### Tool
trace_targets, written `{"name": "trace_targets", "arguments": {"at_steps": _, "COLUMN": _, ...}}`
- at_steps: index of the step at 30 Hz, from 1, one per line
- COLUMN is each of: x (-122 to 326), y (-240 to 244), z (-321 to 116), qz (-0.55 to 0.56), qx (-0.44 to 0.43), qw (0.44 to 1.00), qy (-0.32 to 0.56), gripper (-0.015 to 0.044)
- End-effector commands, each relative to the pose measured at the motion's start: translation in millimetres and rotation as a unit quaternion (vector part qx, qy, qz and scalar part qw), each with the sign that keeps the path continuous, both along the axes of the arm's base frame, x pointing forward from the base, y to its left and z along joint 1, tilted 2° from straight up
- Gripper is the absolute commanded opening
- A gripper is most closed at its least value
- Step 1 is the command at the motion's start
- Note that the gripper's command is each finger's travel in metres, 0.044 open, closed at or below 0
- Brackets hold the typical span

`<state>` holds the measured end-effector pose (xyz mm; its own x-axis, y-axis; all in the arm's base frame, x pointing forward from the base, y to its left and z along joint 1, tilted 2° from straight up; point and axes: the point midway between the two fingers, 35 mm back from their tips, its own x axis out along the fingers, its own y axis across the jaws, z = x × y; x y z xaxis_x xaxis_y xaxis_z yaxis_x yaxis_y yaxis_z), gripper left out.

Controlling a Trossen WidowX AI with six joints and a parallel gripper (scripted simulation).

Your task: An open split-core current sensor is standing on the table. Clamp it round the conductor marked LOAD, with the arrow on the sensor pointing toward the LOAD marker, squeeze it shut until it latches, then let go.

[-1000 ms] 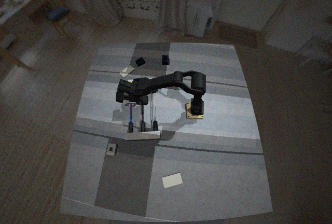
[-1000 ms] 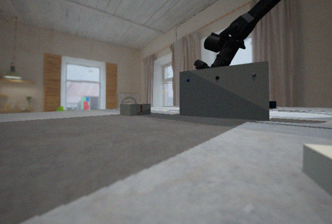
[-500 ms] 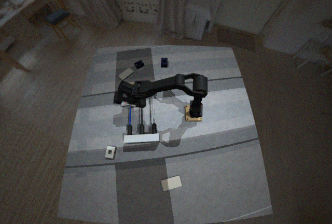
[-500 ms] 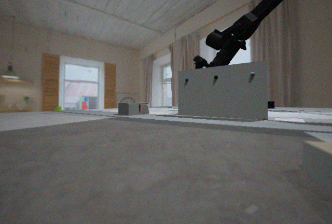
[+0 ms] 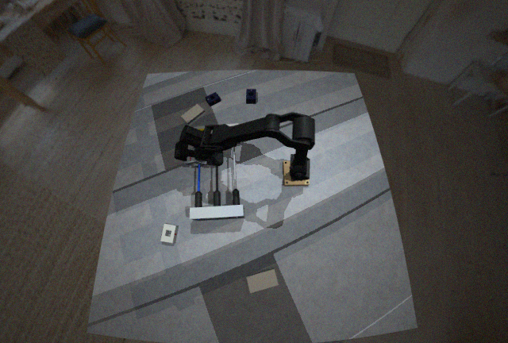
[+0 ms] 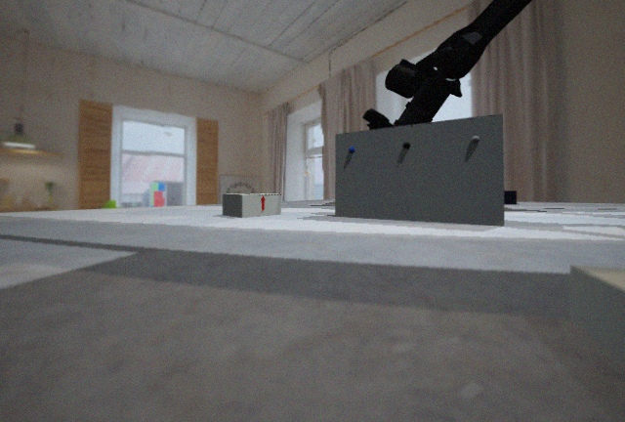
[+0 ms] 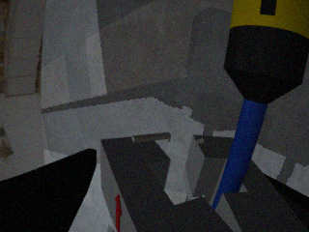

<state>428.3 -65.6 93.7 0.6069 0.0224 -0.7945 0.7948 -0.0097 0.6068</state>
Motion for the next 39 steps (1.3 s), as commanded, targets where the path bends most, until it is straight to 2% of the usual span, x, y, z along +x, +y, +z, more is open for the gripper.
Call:
{"name": "trace_targets", "arguments": {"at_steps": 1, "x": 1.8, "y": -0.2, "z": 2.7, "qz": 0.000, "qx": -0.001, "qw": 1.000, "qy": -0.006, "gripper": 0.0360}}
{"name": "trace_targets", "arguments": {"at_steps": 12, "x": 1.8, "y": -0.2, "z": 2.7, "qz": 0.000, "qx": -0.001, "qw": 1.000, "qy": -0.006, "gripper": 0.0287}}
{"name": "trace_targets", "arguments": {"at_steps": 23, "x": 1.8, "y": -0.2, "z": 2.7, "qz": 0.000, "qx": -0.001, "qw": 1.000, "qy": -0.006, "gripper": 0.0000}}
{"name": "trace_targets", "arguments": {"at_steps": 39, "x": 1.8, "y": -0.2, "z": 2.7, "qz": 0.000, "qx": -0.001, "qw": 1.000, "qy": -0.006, "gripper": 0.0000}}
